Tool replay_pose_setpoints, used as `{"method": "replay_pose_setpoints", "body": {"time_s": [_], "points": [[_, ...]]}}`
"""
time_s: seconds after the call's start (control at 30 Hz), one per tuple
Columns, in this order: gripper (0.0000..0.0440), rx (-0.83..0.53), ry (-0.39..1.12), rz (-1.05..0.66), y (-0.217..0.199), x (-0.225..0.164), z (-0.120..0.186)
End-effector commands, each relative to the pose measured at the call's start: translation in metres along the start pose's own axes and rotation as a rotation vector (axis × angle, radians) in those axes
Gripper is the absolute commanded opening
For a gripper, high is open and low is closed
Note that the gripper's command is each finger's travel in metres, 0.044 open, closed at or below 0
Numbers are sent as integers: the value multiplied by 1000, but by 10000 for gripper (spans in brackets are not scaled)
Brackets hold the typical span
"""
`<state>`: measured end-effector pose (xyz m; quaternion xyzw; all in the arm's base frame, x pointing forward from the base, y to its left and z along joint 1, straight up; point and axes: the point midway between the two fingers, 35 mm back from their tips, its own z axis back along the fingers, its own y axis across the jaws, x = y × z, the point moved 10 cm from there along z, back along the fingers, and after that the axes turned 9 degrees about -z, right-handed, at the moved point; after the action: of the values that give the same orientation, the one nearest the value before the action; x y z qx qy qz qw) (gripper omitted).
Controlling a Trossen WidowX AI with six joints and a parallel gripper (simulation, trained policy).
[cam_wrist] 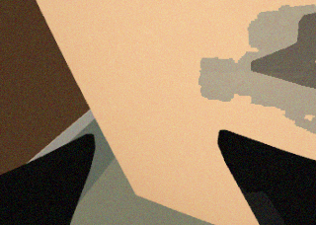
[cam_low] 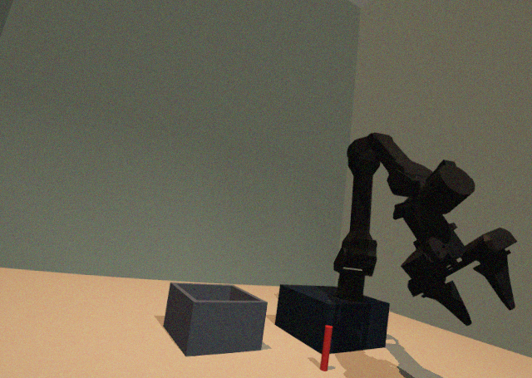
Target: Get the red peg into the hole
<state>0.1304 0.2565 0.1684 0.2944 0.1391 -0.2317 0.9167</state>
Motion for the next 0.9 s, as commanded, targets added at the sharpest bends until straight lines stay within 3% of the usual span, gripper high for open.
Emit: {"method": "replay_pose_setpoints", "body": {"time_s": [0.0, 0.4, 0.87], "points": [[385, 22, -153, 40, 12, 16, 28], [408, -77, -492, 22, 6, 58, 96], [440, -348, -618, -151, -25, 87, 126]]}}
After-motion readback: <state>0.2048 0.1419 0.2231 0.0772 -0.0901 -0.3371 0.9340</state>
